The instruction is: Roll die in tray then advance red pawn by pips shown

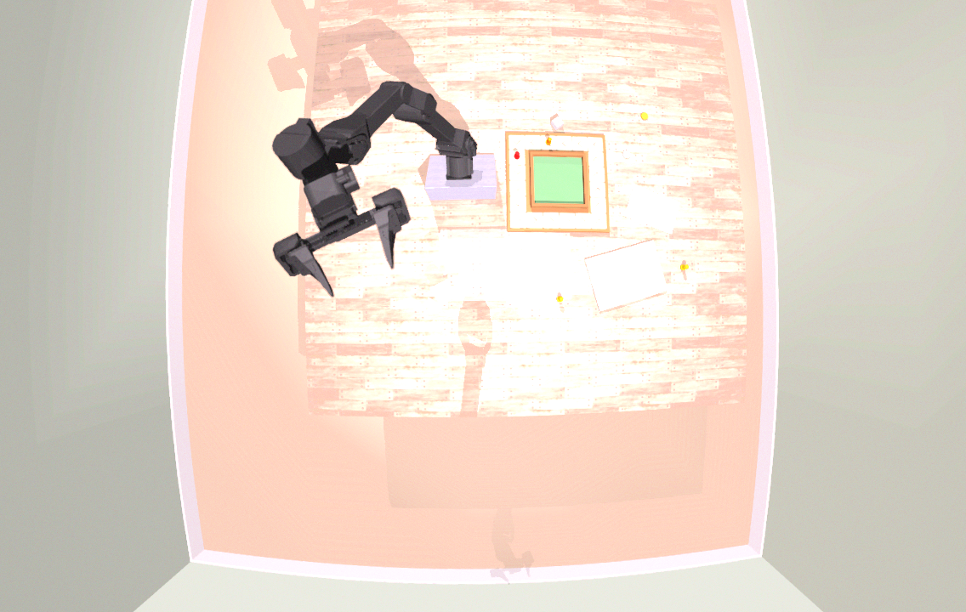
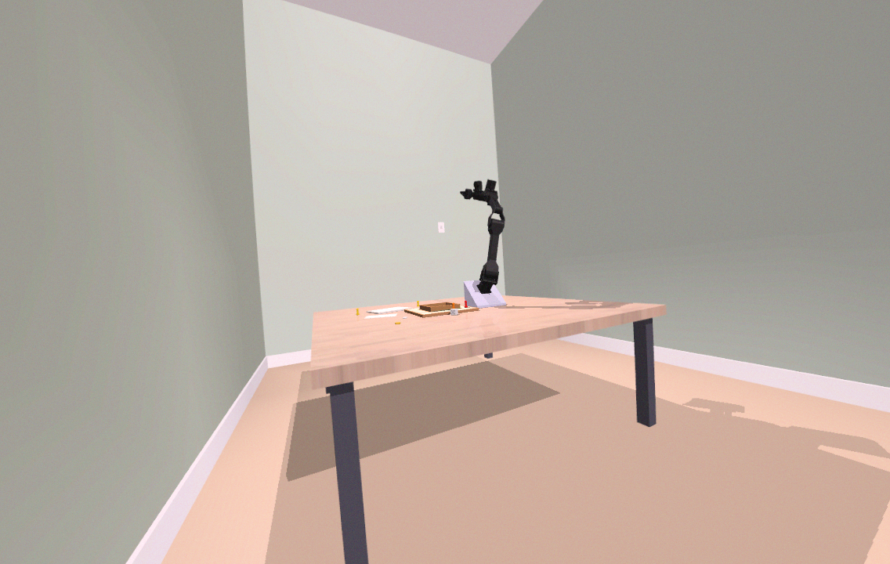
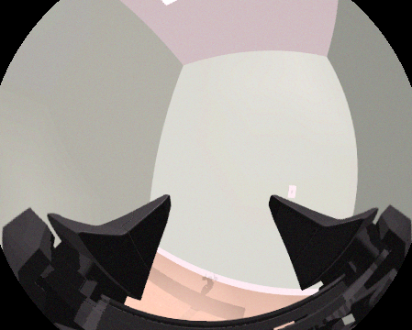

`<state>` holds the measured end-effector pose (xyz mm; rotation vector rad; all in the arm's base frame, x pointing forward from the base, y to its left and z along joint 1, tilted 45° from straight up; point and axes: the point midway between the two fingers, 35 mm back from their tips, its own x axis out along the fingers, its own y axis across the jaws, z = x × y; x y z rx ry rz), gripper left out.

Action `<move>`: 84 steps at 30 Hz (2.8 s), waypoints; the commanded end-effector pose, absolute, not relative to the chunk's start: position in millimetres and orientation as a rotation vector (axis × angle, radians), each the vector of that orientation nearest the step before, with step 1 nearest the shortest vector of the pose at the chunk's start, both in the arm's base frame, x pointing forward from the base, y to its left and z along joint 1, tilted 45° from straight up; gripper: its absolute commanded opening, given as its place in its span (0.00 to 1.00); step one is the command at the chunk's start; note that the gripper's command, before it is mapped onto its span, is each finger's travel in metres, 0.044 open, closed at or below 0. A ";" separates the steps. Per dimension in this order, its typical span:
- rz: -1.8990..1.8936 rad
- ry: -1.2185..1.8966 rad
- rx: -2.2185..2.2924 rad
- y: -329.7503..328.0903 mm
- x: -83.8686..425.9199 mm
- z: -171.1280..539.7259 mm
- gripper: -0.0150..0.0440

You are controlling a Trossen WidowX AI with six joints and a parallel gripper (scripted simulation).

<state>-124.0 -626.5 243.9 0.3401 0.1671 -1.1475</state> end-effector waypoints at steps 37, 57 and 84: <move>0.034 0.701 0.397 -293.0 376.2 179.4 0.72; 0.786 1.100 0.217 38.5 330.8 138.2 0.72; 0.991 1.180 0.141 129.6 280.8 114.6 0.72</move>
